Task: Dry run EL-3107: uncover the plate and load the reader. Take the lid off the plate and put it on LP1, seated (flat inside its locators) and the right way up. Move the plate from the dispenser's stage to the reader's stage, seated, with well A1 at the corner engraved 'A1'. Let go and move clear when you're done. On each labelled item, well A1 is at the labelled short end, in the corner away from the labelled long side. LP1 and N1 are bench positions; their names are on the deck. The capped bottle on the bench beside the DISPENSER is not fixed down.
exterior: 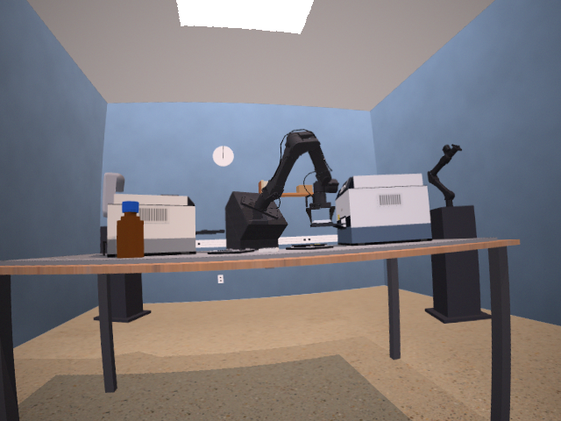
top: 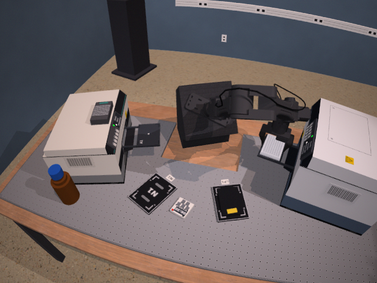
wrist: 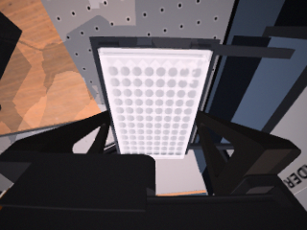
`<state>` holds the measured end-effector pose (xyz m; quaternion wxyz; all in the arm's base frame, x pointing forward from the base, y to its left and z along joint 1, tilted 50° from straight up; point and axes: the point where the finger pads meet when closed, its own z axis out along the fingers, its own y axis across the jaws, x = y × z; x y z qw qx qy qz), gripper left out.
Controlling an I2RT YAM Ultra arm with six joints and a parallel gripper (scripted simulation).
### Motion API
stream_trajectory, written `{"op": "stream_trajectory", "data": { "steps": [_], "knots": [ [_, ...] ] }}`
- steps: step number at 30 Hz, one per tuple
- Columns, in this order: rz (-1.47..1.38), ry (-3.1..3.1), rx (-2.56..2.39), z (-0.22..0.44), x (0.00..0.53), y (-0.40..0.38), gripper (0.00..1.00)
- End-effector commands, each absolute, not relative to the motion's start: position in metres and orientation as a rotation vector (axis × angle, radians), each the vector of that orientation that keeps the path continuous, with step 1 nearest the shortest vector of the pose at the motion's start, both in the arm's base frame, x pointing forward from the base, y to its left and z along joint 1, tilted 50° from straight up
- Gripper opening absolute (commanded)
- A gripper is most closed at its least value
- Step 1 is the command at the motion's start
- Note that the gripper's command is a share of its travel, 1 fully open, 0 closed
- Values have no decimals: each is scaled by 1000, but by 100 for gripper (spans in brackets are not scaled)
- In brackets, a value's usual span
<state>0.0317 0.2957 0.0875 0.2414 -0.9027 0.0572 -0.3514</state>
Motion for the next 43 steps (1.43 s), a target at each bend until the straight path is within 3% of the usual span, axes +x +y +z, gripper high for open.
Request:
{"op": "stream_trajectory", "data": {
  "steps": [1, 43],
  "knots": [
    [-919, 156, -2446, 101, 20, 299, 100],
    [-947, 145, -2466, 116, 0, 280, 100]
  ]
}}
